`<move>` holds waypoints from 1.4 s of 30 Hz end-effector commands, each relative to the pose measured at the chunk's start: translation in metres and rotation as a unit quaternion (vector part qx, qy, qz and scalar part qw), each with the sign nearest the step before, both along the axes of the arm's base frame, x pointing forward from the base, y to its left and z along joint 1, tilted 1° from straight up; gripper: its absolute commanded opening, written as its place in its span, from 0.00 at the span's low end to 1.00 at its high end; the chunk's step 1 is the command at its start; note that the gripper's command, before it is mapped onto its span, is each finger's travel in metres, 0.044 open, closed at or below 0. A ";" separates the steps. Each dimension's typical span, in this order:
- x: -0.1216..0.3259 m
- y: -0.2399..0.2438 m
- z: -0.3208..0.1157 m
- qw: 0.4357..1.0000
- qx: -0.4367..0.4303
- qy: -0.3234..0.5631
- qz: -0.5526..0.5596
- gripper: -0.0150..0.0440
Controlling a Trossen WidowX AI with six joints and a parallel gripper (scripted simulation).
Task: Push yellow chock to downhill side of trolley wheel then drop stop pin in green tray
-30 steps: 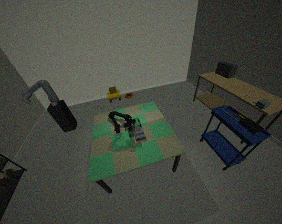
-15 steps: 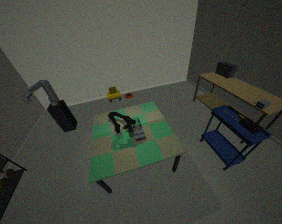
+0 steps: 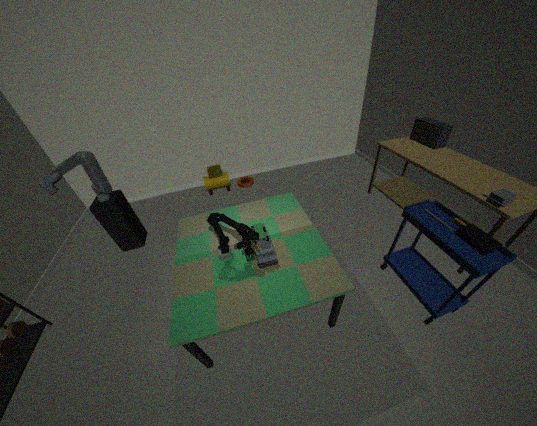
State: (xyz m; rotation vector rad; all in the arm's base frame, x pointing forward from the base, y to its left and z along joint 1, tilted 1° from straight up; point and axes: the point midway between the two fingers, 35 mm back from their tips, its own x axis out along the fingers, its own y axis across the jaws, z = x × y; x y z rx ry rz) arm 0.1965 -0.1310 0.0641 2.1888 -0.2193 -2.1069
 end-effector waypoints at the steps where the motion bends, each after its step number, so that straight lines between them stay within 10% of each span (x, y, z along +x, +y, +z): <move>1: 0.000 0.001 -0.001 1.000 -0.002 0.002 0.001 0.57; 42: 0.003 0.027 -0.012 1.000 -0.001 0.002 0.001 0.58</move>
